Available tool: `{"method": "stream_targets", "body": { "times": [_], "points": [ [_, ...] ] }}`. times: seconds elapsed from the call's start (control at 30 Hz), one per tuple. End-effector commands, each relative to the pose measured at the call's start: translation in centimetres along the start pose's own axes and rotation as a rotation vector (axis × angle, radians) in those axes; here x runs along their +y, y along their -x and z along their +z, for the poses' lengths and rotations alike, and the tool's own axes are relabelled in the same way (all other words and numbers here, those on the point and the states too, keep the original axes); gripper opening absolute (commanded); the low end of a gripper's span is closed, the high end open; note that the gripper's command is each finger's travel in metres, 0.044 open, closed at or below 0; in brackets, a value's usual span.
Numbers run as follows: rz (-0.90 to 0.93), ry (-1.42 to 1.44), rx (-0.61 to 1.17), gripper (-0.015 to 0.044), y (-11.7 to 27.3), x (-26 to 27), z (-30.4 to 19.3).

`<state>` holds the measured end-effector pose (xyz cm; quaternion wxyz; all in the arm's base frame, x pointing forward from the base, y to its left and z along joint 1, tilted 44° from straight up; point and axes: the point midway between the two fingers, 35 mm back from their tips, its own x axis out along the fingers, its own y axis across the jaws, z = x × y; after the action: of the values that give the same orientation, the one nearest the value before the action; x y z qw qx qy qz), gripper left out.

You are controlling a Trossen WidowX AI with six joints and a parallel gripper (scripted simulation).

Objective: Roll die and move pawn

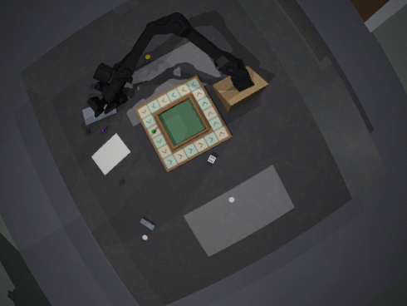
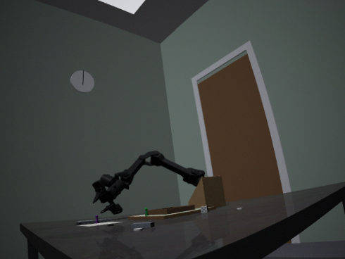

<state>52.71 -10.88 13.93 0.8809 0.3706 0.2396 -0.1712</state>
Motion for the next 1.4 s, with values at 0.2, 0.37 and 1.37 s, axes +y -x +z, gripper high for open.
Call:
{"method": "stream_targets", "body": {
  "times": [0.2, 0.37, 1.37],
  "points": [
    [-0.166, 0.265, 0.297, 0.0275, -1.4, 0.6, -15.6],
    [-0.279, 0.470, 0.453, 0.0275, -0.7, -0.8, -23.8],
    [-0.734, 1.767, 0.860, 0.0275, 11.8, -13.5, -43.9]
  ]
}}
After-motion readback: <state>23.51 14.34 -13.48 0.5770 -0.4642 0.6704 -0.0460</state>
